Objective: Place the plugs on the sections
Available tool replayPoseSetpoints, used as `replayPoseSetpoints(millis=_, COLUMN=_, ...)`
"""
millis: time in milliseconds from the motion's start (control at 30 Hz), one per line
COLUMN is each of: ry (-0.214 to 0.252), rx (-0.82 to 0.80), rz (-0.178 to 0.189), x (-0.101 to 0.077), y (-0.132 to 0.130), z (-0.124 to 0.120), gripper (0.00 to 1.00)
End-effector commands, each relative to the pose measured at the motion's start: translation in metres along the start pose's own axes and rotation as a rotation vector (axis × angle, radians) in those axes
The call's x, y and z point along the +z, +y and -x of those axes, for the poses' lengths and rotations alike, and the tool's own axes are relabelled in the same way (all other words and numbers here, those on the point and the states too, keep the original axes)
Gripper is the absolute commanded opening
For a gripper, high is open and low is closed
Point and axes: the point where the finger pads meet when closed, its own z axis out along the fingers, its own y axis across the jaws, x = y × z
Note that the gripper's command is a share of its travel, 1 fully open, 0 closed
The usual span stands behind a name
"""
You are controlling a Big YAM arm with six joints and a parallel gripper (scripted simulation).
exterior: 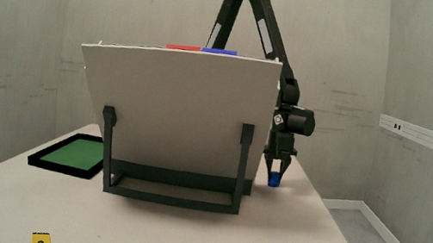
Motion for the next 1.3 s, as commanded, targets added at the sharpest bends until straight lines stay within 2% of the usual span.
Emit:
replayPoseSetpoints(millis=0, ry=-0.011, rx=0.001, rz=0.008, x=-0.002, y=0.003, z=0.004, gripper=0.0)
replayPoseSetpoints(millis=533, ry=-0.011, rx=0.001, rz=0.008, x=-0.002, y=0.003, z=0.004, gripper=0.0)
replayPoseSetpoints(millis=1033, ry=-0.011, rx=0.001, rz=0.008, x=-0.122, y=0.007, z=0.008, gripper=0.0)
replayPoseSetpoints(millis=1267, ry=-0.006, rx=0.001, rz=0.004, x=-0.122, y=0.007, z=0.008, gripper=0.0)
